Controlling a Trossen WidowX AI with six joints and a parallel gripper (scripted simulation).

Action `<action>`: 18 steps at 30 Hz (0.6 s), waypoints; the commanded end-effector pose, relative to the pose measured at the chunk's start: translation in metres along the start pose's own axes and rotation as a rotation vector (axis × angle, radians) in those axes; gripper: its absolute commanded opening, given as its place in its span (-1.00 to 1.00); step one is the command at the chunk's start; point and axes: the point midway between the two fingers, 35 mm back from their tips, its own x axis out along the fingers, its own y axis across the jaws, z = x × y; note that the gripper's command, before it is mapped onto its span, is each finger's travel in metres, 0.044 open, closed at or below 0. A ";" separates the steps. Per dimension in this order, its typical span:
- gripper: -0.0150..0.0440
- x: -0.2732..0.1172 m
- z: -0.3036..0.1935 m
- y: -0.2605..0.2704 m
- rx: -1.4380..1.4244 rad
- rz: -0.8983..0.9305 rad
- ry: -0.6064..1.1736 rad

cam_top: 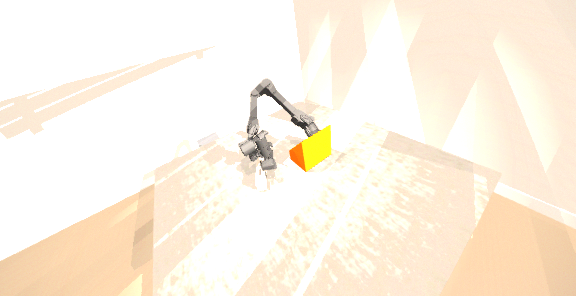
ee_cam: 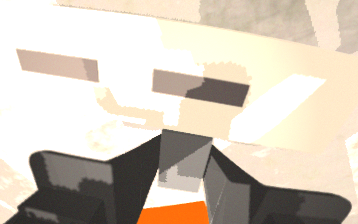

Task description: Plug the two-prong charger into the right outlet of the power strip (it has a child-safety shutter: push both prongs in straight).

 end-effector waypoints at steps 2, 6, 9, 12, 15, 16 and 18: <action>-0.49 -0.001 0.011 -0.001 0.024 0.003 -0.018; -0.49 -0.001 0.013 -0.001 0.024 0.003 -0.018; -0.49 -0.001 0.014 -0.001 0.024 0.003 -0.018; -0.49 -0.001 0.015 -0.001 0.024 0.003 -0.018; -0.49 -0.001 0.016 -0.001 0.024 0.003 -0.018; -0.49 -0.001 0.017 -0.001 0.024 0.003 -0.018; -0.49 -0.001 0.018 -0.002 0.024 0.003 -0.018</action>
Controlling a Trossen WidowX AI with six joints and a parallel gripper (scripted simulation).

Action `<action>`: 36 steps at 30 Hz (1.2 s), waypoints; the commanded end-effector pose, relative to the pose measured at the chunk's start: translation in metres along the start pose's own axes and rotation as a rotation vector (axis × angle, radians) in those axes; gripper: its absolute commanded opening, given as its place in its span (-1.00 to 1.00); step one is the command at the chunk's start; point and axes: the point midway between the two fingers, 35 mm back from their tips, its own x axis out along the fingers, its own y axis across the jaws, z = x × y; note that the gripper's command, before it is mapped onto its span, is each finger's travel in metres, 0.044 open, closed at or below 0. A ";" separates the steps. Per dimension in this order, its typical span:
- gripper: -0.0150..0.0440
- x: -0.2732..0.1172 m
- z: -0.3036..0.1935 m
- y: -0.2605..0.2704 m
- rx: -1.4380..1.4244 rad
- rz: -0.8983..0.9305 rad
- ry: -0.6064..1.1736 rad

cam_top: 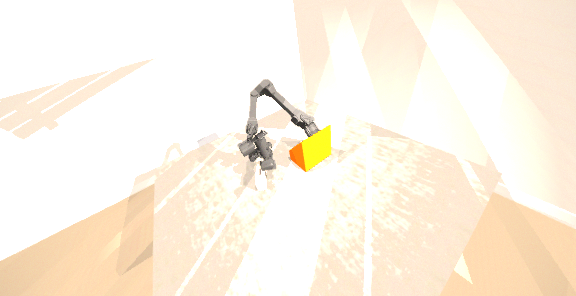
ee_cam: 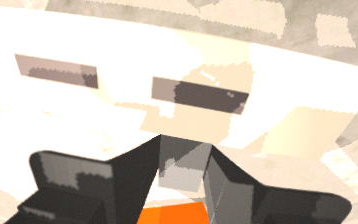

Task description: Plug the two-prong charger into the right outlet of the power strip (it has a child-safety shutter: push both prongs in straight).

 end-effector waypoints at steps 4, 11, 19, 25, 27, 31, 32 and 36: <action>-0.49 -0.002 0.016 -0.001 0.033 0.003 -0.027; -0.49 -0.002 0.019 -0.002 0.033 0.003 -0.027; -0.49 -0.003 0.019 -0.002 0.033 0.003 -0.027; -0.49 -0.003 0.019 -0.002 0.033 0.003 -0.027; -0.49 -0.003 0.018 -0.002 0.033 0.003 -0.027; -0.49 -0.003 0.018 -0.002 0.033 0.003 -0.027; -0.49 -0.003 0.018 -0.002 0.033 0.003 -0.027; -0.49 -0.003 0.017 -0.002 0.033 0.003 -0.027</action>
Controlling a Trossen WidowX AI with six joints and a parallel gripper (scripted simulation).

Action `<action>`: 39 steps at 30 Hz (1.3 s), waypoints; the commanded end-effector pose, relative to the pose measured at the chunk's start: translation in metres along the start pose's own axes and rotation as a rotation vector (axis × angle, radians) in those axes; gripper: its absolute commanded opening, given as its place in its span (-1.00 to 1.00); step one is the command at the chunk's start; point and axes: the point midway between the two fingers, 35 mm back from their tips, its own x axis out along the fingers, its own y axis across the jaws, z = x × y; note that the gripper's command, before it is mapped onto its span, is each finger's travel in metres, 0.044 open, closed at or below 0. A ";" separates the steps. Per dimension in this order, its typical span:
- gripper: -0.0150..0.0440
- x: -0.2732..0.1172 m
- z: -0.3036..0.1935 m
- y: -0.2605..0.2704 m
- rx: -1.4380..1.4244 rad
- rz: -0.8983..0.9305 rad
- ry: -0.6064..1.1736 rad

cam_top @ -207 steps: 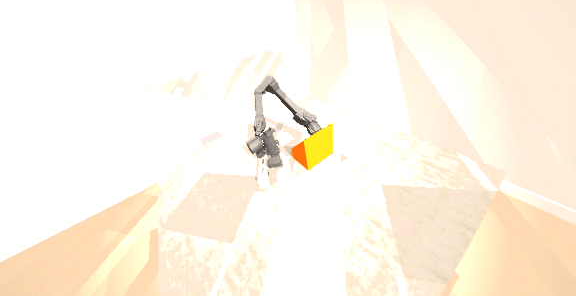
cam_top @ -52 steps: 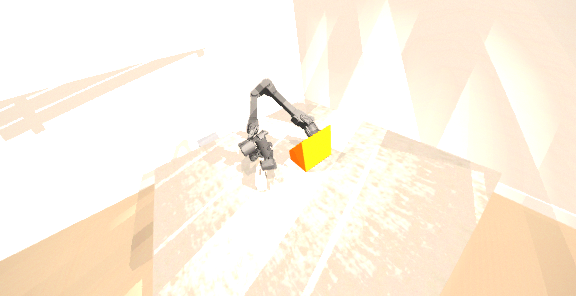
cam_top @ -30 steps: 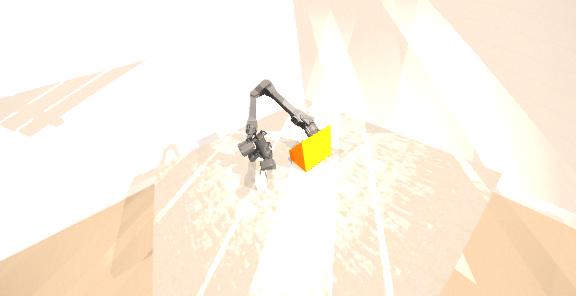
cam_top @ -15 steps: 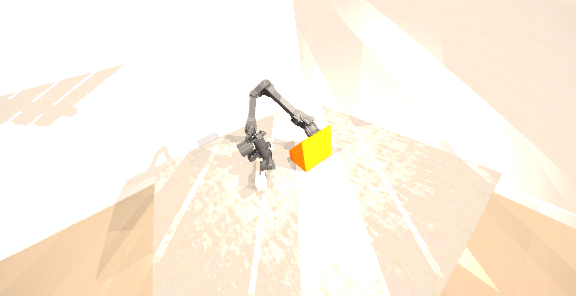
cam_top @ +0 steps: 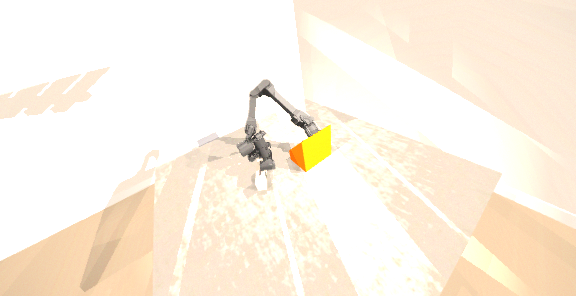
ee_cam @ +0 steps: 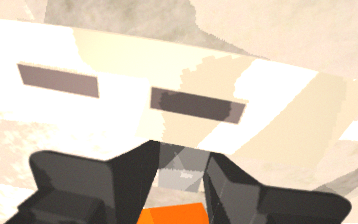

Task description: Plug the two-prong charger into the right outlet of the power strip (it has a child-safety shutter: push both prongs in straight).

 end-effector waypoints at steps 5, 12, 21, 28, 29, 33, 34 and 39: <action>-0.49 -0.003 0.012 -0.001 0.032 -0.003 -0.034; -0.49 -0.003 0.011 -0.001 0.032 -0.003 -0.034; -0.49 -0.003 0.009 -0.001 0.032 -0.003 -0.034; -0.49 -0.004 0.009 -0.001 0.032 -0.003 -0.034; -0.49 -0.004 0.009 -0.001 0.032 -0.003 -0.034; -0.49 -0.004 0.008 -0.002 0.032 -0.003 -0.034; -0.49 -0.004 0.008 -0.002 0.032 -0.003 -0.034; -0.49 -0.003 0.008 -0.002 0.032 -0.003 -0.034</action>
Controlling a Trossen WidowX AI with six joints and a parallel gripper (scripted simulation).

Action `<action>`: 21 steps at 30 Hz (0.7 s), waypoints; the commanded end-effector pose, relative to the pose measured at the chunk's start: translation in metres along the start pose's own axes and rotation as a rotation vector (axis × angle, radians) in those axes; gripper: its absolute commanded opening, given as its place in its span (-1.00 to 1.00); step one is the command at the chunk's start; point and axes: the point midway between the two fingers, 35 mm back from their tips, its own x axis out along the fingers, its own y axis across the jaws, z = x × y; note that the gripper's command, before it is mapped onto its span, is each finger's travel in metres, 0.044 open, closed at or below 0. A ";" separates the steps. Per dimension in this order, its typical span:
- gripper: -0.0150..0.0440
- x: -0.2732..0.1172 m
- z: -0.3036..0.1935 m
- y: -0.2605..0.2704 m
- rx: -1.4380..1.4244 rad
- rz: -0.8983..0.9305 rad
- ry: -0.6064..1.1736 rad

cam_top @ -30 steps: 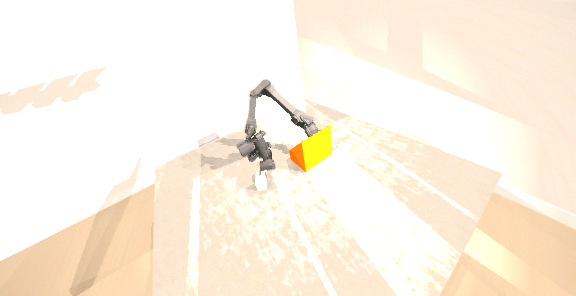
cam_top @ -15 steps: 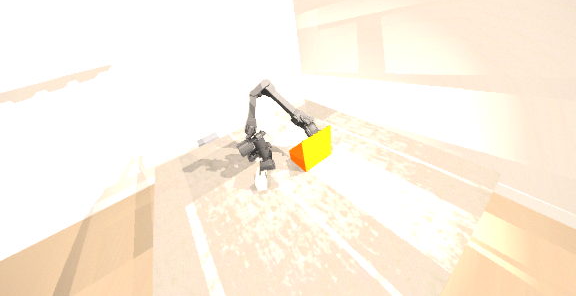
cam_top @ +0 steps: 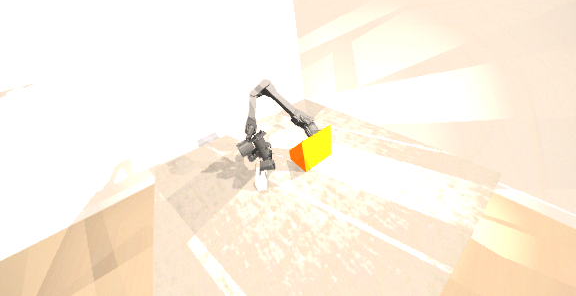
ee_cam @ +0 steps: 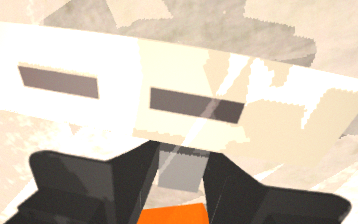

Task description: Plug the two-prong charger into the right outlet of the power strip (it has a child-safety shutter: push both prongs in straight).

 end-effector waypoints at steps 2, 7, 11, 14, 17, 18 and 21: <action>-0.49 -0.003 0.008 -0.001 0.021 -0.006 -0.031; -0.49 -0.002 0.008 -0.001 0.021 -0.006 -0.031; -0.49 -0.002 0.008 -0.001 0.021 -0.006 -0.031; -0.49 -0.001 0.008 -0.001 0.021 -0.006 -0.031; -0.49 -0.001 0.008 -0.001 0.021 -0.006 -0.031; -0.49 -0.001 0.008 -0.001 0.021 -0.006 -0.031; -0.49 -0.001 0.008 -0.001 0.021 -0.006 -0.031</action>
